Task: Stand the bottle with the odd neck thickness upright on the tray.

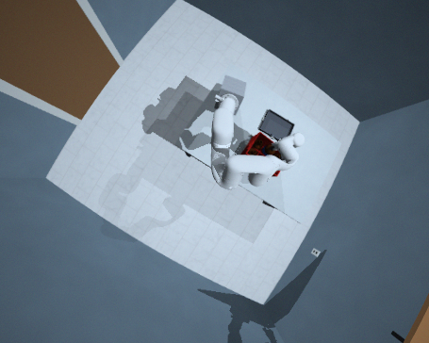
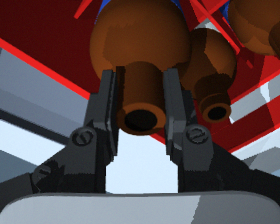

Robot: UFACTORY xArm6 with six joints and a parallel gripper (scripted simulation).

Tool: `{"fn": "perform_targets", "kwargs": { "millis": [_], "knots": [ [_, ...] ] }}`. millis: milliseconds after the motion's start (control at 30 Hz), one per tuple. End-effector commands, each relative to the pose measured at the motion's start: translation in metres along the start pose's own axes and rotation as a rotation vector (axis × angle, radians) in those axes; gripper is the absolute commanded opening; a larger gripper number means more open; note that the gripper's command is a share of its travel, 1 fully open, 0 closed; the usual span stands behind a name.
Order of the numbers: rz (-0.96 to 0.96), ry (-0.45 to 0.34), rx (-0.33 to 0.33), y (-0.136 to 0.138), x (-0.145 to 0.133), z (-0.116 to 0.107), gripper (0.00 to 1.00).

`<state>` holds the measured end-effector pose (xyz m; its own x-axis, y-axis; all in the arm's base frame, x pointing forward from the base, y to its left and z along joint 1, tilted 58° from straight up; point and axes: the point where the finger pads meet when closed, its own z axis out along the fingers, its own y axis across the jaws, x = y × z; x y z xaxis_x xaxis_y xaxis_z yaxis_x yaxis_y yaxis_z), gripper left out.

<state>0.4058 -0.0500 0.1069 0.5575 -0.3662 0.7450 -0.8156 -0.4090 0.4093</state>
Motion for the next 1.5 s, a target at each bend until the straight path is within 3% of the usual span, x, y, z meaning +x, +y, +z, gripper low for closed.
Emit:
{"fn": "perform_targets", "kwargs": {
  "millis": [0, 633, 1467],
  "knots": [
    [0.001, 0.001, 0.003, -0.001, 0.001, -0.008, 0.0],
    [0.001, 0.001, 0.003, -0.001, 0.001, -0.021, 0.0],
    [0.001, 0.001, 0.003, -0.001, 0.001, -0.022, 0.0]
  ]
}}
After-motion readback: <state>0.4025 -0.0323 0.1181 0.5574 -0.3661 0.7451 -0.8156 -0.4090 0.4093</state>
